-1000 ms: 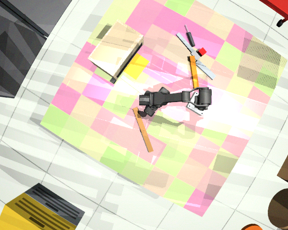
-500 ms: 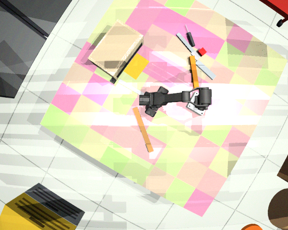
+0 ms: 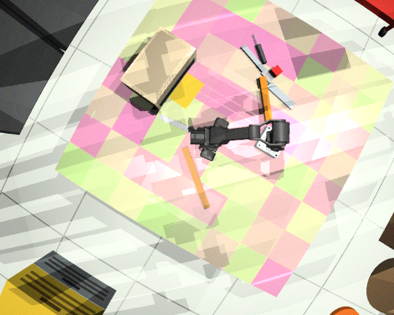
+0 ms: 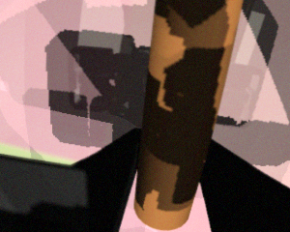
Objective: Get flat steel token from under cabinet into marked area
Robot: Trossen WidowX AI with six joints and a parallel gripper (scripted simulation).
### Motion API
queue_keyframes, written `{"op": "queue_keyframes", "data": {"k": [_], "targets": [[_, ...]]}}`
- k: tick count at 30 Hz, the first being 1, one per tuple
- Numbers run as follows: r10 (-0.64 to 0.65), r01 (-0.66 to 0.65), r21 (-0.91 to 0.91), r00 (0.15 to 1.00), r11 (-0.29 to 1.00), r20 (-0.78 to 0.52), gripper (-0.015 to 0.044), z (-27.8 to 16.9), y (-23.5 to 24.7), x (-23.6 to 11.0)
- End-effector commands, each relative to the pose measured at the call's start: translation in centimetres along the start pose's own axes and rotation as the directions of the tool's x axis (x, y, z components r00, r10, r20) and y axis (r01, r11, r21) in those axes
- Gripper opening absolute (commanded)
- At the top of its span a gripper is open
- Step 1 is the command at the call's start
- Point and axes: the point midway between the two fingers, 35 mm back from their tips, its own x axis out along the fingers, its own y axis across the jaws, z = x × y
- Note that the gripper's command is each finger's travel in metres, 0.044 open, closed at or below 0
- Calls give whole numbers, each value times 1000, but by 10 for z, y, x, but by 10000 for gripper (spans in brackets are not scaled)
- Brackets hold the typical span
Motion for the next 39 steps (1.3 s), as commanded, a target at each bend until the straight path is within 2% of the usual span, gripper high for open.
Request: {"op": "queue_keyframes", "data": {"k": [1, 39], "targets": [[2, -2, -42, 1000, 999, 2, 0, 0, 0, 0], [2, -1, -336, 1000, 942, 2, 0, 0, 0, -1]]}}
